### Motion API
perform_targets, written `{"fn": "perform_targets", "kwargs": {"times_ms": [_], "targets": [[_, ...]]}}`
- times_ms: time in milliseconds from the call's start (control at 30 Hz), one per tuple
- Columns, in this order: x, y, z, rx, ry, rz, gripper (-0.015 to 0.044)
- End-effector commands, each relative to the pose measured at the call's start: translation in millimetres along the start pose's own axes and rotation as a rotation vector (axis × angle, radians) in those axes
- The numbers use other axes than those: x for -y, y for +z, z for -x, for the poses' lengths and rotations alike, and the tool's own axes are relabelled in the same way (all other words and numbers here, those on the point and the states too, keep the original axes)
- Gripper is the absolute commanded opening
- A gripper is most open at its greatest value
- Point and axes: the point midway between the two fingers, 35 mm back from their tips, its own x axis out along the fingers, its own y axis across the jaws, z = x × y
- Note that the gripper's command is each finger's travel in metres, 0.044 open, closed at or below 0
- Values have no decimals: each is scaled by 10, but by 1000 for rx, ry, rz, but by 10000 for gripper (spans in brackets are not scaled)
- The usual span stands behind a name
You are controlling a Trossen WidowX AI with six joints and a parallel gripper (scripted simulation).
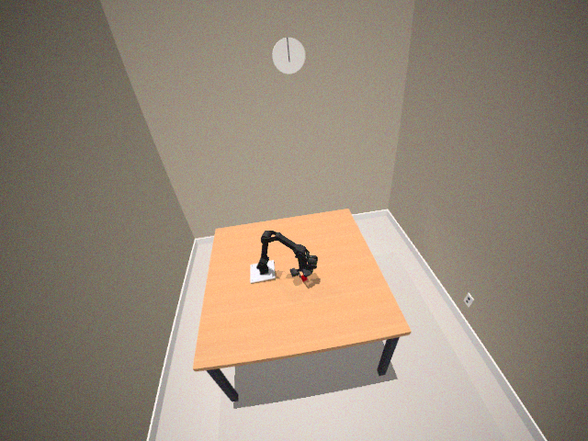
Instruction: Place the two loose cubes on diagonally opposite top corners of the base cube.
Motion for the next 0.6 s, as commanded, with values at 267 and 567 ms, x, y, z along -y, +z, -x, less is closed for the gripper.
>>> {"fn": "perform_targets", "kwargs": {"times_ms": [267, 567], "targets": [[15, -3, -169, 0, -7, 3, 212], [11, -1, -149, 0, -7, 3, 105]]}}
